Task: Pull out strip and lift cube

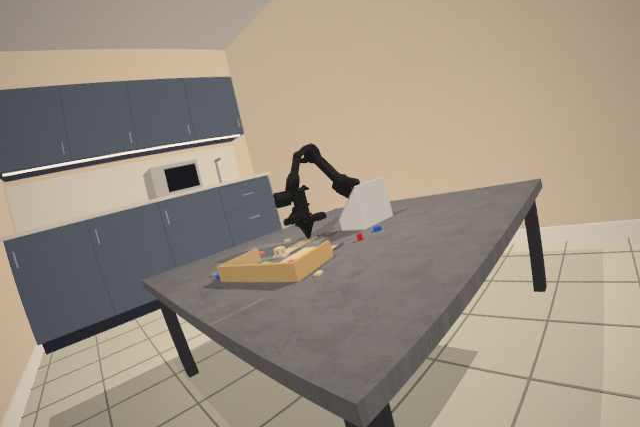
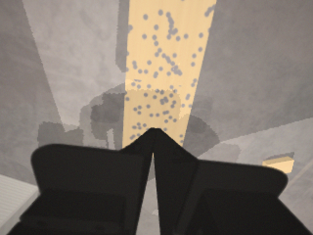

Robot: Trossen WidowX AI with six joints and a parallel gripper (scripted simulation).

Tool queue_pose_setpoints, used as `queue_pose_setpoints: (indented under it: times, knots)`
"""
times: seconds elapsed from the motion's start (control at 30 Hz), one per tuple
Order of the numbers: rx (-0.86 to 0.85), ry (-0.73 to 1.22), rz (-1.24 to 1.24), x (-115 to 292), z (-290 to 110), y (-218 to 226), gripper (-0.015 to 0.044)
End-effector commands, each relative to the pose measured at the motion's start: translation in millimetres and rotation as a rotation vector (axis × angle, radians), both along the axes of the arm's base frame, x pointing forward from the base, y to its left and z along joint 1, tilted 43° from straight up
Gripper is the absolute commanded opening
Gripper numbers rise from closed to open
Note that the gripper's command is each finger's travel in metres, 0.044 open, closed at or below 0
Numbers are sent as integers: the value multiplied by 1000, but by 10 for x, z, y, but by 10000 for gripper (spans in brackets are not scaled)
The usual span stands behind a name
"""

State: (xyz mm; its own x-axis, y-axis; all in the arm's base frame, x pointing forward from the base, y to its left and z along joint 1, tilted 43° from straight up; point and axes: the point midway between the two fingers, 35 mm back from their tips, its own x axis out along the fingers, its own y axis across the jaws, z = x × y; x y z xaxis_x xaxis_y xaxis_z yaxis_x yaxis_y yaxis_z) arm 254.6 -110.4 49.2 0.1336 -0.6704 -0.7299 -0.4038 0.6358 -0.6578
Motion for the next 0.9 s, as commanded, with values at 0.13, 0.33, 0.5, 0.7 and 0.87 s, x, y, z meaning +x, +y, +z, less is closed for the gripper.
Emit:
queue_pose_setpoints:
  times: [0.13, 0.33, 0.5, 0.7, 0.87]
  knots:
    - [-3, 28, -14, -86, -39, -47, 0]
    - [-3, 28, -14, -86, -39, -47, 0]
    - [-3, 28, -14, -86, -39, -47, 0]
    - [0, 26, -13, -28, 287, 271, 0]
    - [0, 27, -14, -32, 306, 286, 0]
